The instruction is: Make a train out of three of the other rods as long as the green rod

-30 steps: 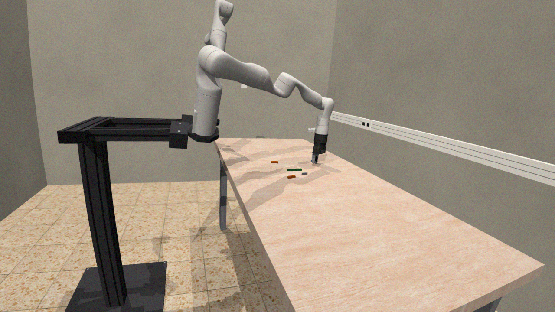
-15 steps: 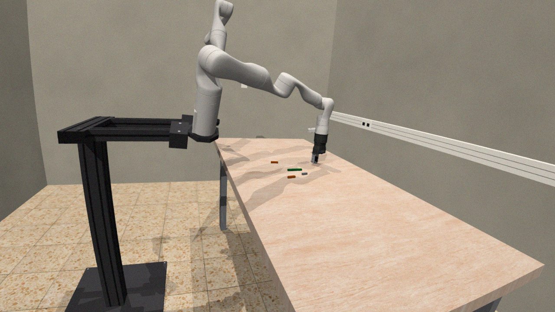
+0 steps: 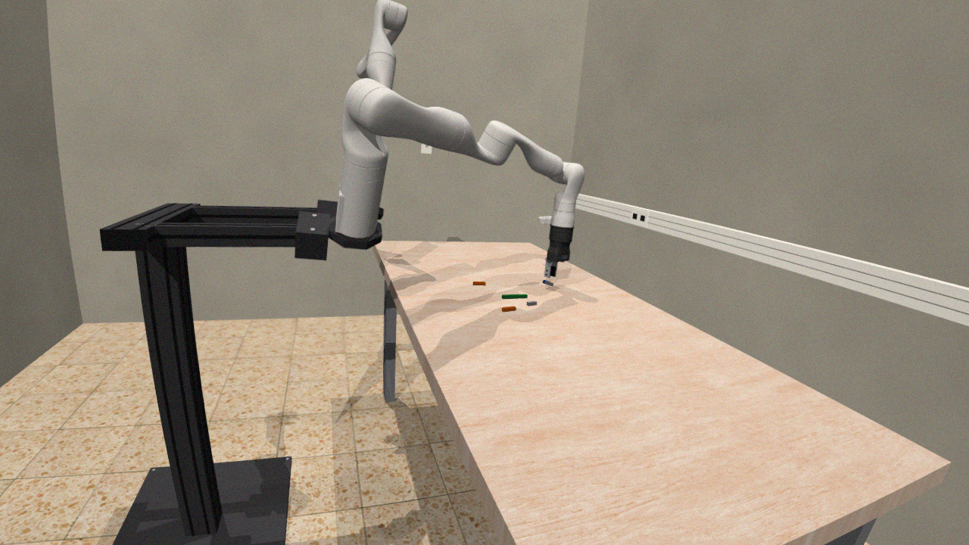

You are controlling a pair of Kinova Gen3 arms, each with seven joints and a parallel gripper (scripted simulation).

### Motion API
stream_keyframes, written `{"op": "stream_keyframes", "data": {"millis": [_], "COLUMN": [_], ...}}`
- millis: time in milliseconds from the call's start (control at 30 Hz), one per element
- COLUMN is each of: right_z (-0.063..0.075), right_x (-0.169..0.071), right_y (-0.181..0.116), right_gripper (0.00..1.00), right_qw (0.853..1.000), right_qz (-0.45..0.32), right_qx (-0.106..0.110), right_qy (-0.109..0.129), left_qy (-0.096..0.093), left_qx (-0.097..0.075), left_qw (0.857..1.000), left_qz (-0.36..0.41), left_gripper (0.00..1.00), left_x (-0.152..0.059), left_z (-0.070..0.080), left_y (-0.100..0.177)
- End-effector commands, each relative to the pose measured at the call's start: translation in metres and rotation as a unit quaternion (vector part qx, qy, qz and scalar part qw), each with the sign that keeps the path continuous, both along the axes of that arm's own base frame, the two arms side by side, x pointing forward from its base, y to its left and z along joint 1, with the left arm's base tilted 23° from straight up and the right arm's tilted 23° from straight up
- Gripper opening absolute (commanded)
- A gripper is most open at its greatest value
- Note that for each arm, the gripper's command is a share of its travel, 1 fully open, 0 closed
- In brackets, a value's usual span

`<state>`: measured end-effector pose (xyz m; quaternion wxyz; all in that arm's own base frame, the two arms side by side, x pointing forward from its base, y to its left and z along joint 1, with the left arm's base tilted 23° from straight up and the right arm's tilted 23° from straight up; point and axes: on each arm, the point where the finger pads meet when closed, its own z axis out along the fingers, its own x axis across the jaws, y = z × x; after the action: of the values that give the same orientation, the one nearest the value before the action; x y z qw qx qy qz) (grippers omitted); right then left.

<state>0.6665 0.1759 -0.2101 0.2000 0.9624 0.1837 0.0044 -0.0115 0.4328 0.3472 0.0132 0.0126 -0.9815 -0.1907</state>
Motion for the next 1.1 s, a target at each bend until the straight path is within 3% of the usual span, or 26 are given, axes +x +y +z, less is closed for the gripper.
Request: {"op": "stream_keyframes", "data": {"millis": [0, 300, 533, 567, 1067], "right_z": [0.014, 0.057, 0.062, 0.062, 0.062], "right_x": [0.0, -0.004, -0.005, -0.005, -0.005], "right_y": [0.007, 0.024, 0.026, 0.026, 0.026], "right_gripper": [0.54, 0.54, 0.54, 1.0, 1.0], "right_qw": [1.0, 1.0, 1.0, 1.0, 1.0], "right_qz": [0.001, 0.001, 0.001, 0.001, 0.001], "right_qx": [0.001, 0.001, 0.001, 0.001, 0.001], "right_qy": [-0.001, -0.001, -0.001, -0.001, -0.001], "left_qy": [0.0, 0.0, 0.0, 0.0, 0.0], "left_qx": [0.001, 0.001, 0.001, 0.001, 0.001], "left_qw": [1.0, 1.0, 1.0, 1.0, 1.0], "left_qz": [0.0, 0.0, 0.0, 0.0, 0.0], "left_gripper": [1.0, 1.0, 1.0, 1.0, 1.0], "left_x": [0.0, 0.0, 0.0, 0.0, 0.0], "left_z": [0.001, 0.001, 0.001, 0.001, 0.001], "left_y": [0.0, 0.0, 0.0, 0.0, 0.0]}}
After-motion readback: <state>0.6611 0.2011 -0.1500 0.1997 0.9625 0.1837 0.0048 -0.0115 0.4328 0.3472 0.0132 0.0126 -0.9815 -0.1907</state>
